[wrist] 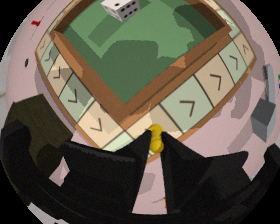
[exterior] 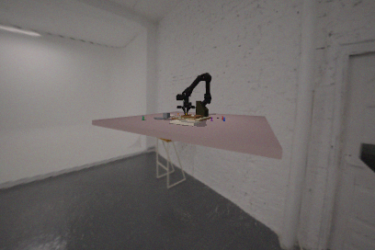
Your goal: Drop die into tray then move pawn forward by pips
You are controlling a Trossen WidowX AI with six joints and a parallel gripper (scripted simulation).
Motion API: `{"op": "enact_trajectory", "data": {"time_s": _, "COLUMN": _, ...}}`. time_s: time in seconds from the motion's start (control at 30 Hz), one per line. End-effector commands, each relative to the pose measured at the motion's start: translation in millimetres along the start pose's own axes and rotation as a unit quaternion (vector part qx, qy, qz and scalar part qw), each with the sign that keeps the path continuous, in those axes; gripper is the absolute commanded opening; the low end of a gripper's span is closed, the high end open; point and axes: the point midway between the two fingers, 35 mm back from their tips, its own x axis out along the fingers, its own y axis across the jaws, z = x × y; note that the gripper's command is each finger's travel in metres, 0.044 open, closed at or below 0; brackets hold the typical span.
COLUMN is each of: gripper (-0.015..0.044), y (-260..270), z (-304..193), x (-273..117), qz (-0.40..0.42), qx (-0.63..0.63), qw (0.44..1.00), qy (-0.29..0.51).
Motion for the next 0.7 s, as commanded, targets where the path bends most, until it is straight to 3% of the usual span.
{"op": "enact_trajectory", "data": {"time_s": 0.0, "gripper": 0.0002, "y": 0.0, "z": 0.2, "x": 0.4, "qz": 0.0, "qx": 0.002, "qw": 1.0, "qy": -0.002}}
{"op": "enact_trajectory", "data": {"time_s": 0.13, "gripper": 0.0, "y": -3.0, "z": 0.8, "x": -9.0, "qz": -0.001, "qx": 0.003, "qw": 1.0, "qy": -0.001}}
{"op": "enact_trajectory", "data": {"time_s": 0.67, "gripper": 0.0, "y": -6.9, "z": -0.4, "x": -122.8, "qz": -0.002, "qx": 0.003, "qw": 1.0, "qy": 0.001}}
